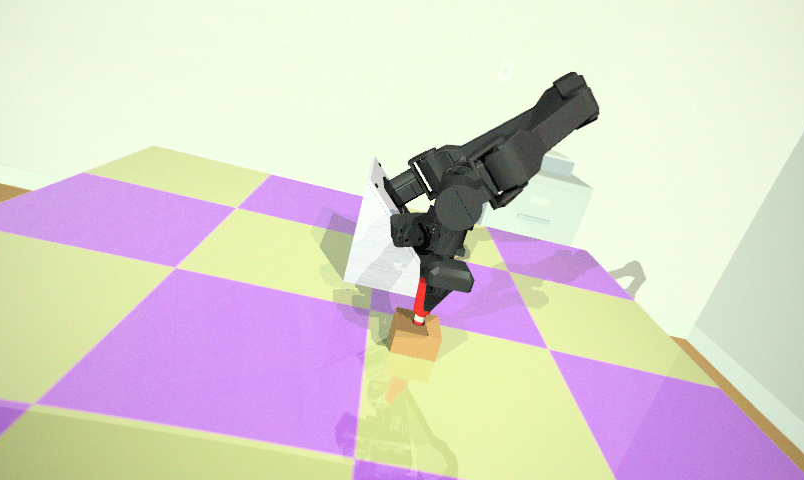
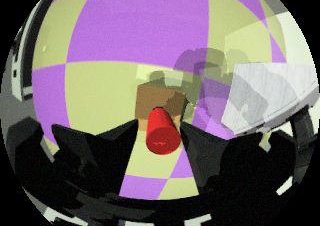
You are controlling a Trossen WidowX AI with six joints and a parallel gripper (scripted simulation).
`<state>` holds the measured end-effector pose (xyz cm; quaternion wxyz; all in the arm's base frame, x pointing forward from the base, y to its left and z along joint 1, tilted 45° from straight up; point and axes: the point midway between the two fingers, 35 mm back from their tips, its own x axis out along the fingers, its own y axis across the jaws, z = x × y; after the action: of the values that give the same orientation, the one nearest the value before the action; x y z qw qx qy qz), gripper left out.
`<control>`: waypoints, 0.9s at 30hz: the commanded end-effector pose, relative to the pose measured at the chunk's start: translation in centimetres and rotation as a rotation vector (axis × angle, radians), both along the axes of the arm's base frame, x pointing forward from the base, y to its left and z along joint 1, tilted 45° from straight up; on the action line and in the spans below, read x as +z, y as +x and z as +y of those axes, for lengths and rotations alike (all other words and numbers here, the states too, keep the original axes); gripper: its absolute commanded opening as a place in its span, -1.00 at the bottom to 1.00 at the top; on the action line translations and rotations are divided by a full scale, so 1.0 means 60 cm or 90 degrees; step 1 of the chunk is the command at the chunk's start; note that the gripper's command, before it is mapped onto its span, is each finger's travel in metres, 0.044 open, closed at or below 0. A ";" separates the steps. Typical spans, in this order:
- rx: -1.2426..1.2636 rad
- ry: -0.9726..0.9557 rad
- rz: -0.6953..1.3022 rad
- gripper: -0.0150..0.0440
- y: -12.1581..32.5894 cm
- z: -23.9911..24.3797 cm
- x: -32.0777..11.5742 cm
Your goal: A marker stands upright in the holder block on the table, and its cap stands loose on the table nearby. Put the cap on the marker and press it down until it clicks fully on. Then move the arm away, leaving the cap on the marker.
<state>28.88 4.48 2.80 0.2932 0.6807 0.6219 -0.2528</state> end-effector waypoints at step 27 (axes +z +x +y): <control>0.334 -0.048 -0.328 0.20 -0.012 -0.085 0.080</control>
<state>28.17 -0.62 7.78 0.4055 0.6201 0.6563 -0.1428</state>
